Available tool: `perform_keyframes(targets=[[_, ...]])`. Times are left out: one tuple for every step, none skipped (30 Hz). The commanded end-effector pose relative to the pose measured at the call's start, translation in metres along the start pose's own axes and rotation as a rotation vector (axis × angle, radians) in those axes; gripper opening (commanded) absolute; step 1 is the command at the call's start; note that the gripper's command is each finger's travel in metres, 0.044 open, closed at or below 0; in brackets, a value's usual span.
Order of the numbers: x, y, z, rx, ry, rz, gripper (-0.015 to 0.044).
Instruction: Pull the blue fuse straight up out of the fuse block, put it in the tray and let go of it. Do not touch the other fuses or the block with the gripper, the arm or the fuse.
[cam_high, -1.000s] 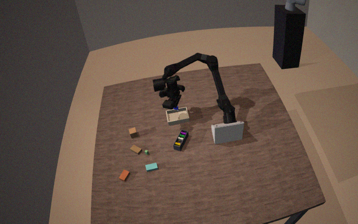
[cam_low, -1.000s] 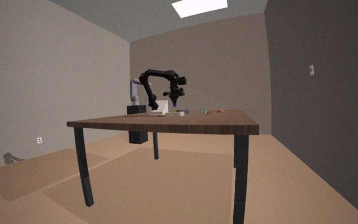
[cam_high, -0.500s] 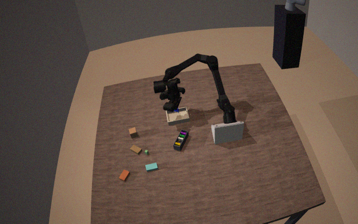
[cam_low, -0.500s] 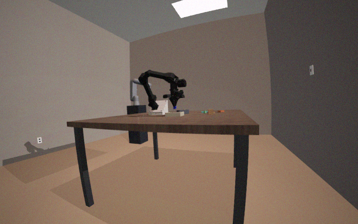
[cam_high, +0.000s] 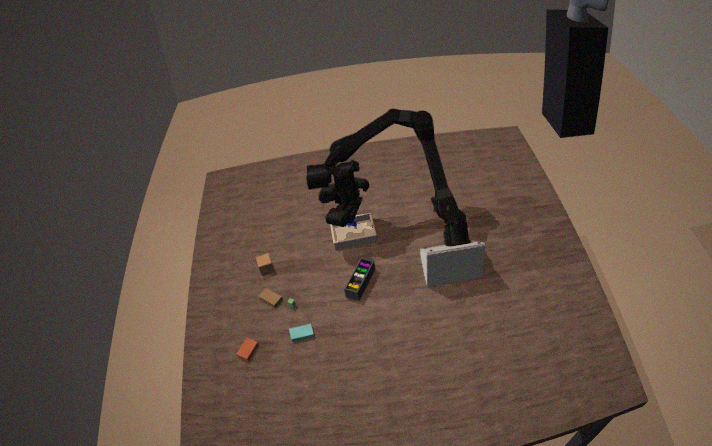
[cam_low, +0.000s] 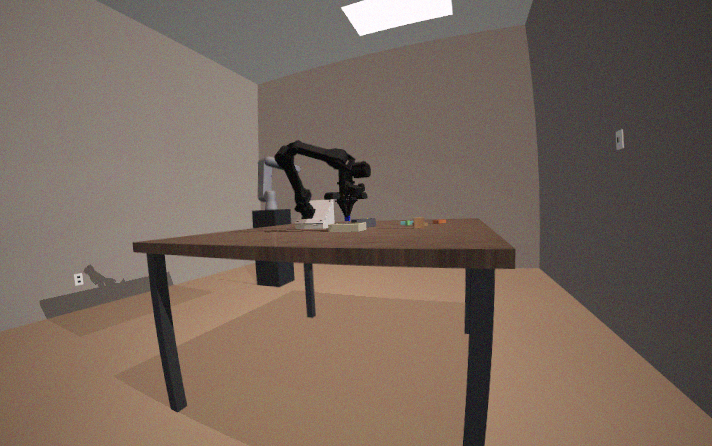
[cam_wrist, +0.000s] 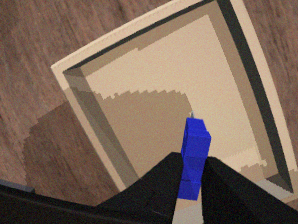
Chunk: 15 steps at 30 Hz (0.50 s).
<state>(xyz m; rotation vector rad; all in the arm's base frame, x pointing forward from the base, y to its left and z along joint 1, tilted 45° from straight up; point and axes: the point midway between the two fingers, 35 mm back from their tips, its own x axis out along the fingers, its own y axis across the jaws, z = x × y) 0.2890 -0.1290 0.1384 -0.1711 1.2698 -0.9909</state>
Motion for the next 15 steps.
perform_keyframes(targets=[[0.000,0.000,0.000,0.001,0.000,0.000,0.0131],[0.000,0.000,0.000,0.001,0.000,0.000,0.0157],[0.000,0.000,0.000,0.001,0.000,0.000,0.0184],[0.000,0.000,0.000,0.001,0.000,0.000,0.0210],[0.000,0.000,0.000,0.001,0.000,0.000,0.0236],[0.000,0.000,0.000,0.001,0.000,0.000,0.0263],[0.000,0.000,0.000,0.001,0.000,0.000,0.0289],[0.000,0.000,0.000,0.001,0.000,0.000,0.0315],[-0.002,0.000,0.000,0.001,0.000,0.000,0.0330],[-0.008,0.000,0.000,0.000,0.000,0.000,0.0330],[-0.018,0.000,0.000,-0.001,0.000,-0.001,0.0330],[-0.028,0.000,0.000,-0.003,0.000,-0.001,0.0330],[-0.035,0.000,0.000,-0.003,-0.001,-0.002,0.0330],[-0.037,0.000,0.000,-0.004,-0.001,-0.003,0.0330],[-0.037,0.000,0.000,-0.004,-0.001,-0.003,0.0330]])
